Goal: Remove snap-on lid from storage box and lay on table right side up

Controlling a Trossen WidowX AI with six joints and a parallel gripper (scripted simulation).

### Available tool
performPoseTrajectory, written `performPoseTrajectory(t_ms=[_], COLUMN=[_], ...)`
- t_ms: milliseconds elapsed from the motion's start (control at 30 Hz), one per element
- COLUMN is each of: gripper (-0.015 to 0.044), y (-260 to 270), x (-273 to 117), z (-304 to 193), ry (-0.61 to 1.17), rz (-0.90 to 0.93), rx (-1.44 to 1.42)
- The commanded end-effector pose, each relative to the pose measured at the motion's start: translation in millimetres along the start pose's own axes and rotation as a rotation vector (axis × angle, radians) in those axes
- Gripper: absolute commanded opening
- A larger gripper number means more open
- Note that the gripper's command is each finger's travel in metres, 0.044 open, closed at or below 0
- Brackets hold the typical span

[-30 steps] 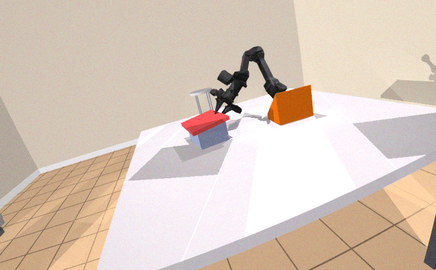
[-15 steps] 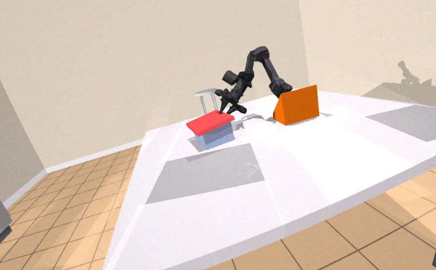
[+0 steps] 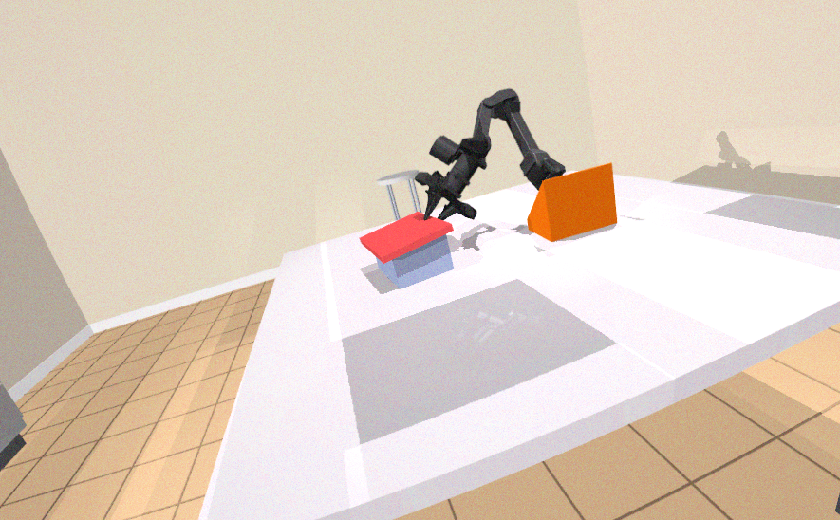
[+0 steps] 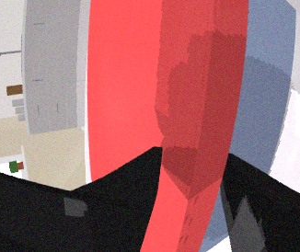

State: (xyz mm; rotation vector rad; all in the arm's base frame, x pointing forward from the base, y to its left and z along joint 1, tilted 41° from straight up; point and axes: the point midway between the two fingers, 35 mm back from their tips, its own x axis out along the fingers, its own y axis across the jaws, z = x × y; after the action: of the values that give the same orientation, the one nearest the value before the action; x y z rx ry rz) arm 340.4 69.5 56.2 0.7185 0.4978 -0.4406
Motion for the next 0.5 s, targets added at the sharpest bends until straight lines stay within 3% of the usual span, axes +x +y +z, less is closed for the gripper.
performPoseTrajectory(t_ms=[0,467], gripper=[0.0,0.0], y=[-0.5,7.9], x=[1.4,-5.5], z=[-0.7,0.1], ry=[0.002,0.008], rz=[-0.002,0.001], rx=[-0.003,-0.006])
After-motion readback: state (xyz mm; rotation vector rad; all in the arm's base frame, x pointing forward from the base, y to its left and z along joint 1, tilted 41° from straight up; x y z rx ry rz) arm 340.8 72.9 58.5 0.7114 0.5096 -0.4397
